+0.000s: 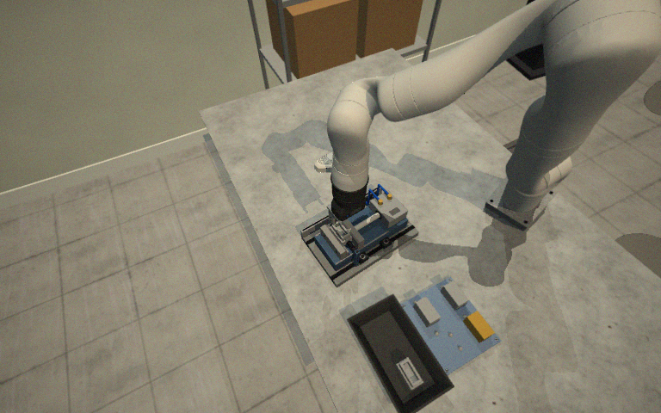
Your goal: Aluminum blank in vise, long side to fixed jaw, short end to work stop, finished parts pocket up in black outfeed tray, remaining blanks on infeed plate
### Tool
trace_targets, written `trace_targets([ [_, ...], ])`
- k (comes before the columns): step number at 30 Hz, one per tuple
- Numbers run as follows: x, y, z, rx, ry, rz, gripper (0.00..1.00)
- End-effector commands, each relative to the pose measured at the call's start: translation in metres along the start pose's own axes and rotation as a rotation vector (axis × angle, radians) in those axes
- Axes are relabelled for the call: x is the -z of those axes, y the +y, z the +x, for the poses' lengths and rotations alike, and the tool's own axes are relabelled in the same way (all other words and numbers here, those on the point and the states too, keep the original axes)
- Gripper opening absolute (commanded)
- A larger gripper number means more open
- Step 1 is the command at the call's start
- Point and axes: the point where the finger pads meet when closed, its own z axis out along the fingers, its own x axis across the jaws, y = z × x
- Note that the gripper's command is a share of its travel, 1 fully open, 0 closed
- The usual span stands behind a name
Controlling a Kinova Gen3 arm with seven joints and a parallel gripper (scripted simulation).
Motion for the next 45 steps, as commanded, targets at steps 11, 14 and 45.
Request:
trace_targets([
  [11, -0.003, 0.000, 0.000, 0.000, -0.001, 0.001, 1.00],
  [14, -0.006, 0.000, 0.000, 0.000, -0.001, 0.001, 1.00],
  [45, -0.052, -0.001, -0.001, 0.000, -0.001, 0.001, 1.00],
])
